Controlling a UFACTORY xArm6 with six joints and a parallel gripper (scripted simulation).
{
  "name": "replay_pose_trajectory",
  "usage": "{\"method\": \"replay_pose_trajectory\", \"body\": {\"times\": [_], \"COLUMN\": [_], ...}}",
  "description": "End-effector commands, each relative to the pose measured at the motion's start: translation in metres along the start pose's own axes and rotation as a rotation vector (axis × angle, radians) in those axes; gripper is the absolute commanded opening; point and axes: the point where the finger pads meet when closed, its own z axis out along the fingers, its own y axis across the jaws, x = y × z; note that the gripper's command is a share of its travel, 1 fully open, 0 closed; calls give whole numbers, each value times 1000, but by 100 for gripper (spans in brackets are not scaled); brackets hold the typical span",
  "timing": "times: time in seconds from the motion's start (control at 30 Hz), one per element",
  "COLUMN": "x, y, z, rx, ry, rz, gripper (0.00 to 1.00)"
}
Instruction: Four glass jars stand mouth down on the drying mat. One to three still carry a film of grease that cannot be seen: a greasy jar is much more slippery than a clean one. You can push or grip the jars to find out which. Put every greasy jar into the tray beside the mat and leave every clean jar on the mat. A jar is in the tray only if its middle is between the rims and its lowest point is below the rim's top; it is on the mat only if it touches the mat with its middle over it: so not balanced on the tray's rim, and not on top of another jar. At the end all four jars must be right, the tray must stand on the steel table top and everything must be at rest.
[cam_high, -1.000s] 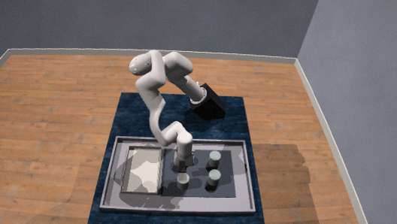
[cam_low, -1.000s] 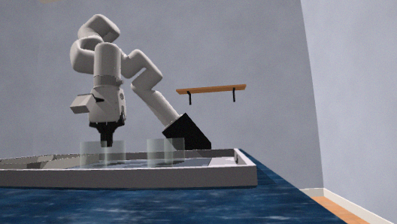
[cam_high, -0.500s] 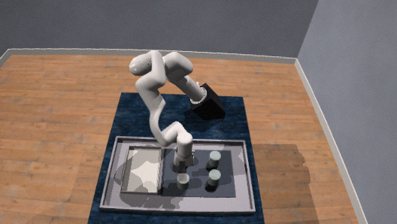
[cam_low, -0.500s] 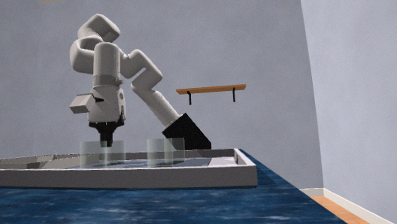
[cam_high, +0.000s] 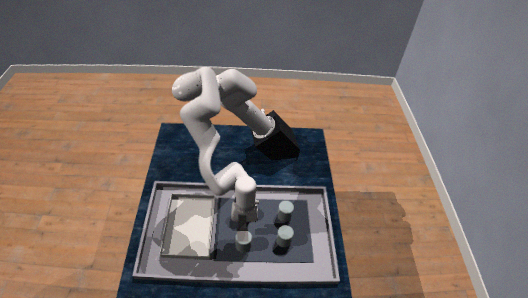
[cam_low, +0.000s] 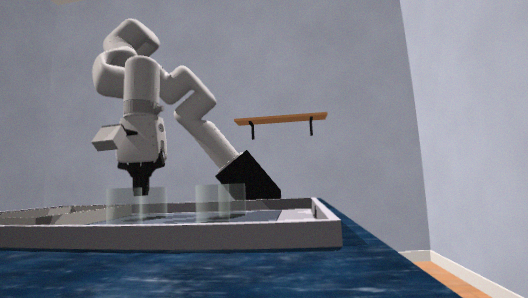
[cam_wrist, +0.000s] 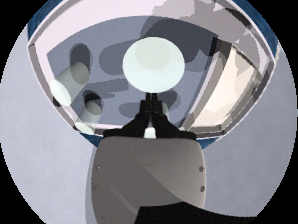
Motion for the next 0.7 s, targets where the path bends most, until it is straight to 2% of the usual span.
{"method": "replay_pose_trajectory", "body": {"times": [0.0, 0.67], "x": [2, 4], "y": [0, 0], "z": [-1, -1], "rx": [1, 1], "ry": [3, 3], "rz": [1, 1], "gripper": [0, 0]}}
